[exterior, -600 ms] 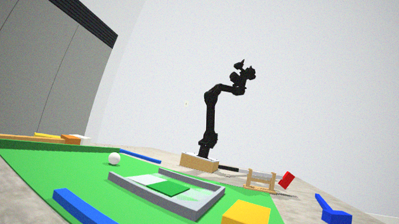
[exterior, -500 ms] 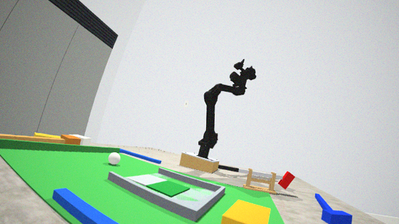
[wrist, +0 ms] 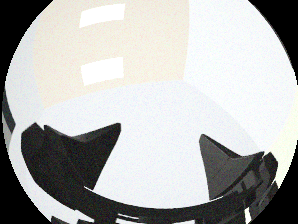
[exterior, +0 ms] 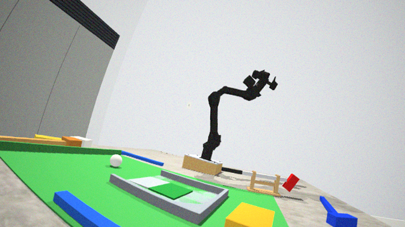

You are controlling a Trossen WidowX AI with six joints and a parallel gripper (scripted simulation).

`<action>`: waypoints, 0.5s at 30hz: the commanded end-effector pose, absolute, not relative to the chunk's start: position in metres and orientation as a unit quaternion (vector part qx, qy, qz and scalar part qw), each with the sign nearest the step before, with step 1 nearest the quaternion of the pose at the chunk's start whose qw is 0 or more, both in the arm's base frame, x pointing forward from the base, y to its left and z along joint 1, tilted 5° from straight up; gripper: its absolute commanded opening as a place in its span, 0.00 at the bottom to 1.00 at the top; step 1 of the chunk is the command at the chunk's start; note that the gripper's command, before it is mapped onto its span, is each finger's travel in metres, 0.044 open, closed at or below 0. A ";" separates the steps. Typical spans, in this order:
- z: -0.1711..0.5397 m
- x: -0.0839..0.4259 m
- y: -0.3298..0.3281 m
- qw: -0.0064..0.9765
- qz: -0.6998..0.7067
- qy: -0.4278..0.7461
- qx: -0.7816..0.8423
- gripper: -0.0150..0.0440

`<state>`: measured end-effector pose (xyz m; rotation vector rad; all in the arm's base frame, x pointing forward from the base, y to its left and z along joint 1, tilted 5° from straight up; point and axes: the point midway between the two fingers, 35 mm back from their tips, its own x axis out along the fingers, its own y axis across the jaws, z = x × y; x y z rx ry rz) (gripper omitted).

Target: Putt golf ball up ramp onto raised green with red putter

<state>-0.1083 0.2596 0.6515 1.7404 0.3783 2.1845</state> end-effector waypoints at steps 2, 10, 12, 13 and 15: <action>0.629 -0.097 0.297 0.261 0.773 0.105 0.569 1.00; 0.555 -0.037 0.379 0.506 0.756 0.043 0.414 1.00; 0.533 -0.017 0.395 0.558 0.744 0.033 0.366 1.00; 0.522 -0.005 0.402 0.583 0.737 0.030 0.341 1.00; 0.498 0.018 0.413 0.629 0.722 0.024 0.289 1.00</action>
